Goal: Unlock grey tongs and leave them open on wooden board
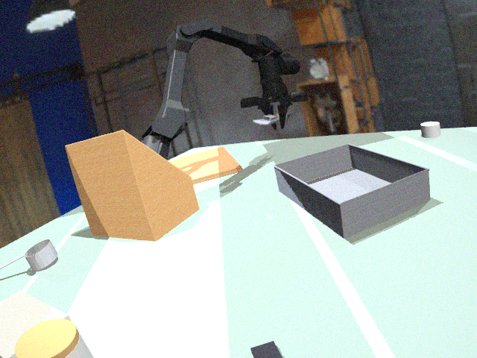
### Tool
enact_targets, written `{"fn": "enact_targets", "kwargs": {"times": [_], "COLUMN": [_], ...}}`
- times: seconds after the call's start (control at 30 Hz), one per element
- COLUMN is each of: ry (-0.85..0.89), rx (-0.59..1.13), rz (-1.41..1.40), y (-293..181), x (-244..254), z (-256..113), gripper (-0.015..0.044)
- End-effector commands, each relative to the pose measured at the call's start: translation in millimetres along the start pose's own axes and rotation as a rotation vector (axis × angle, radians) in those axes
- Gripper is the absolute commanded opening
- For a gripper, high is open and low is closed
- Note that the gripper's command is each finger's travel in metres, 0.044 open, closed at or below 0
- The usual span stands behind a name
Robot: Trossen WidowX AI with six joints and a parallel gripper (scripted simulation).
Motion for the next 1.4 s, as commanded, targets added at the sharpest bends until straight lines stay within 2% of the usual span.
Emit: {"fn": "enact_targets", "kwargs": {"times": [0.0,0.7,1.37], "ry": [0.000,0.015,-0.001], "rx": [0.017,0.072,0.067], "rz": [-0.026,-0.177,-0.322], "y": [11,52,75], "x": [12,88,170], "z": [3,21,21], "gripper": [-0.0150,-0.0150,-0.0150]}}
Point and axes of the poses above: the point midway between the two fingers, 35 mm back from their tips, its own z axis out along the fingers, its own x axis across the jaws, y = z × x, the point moved 9 cm from there along -z, back along the fingers, and after that the axes turned 10 degrees about -z, right-handed, at the moved point
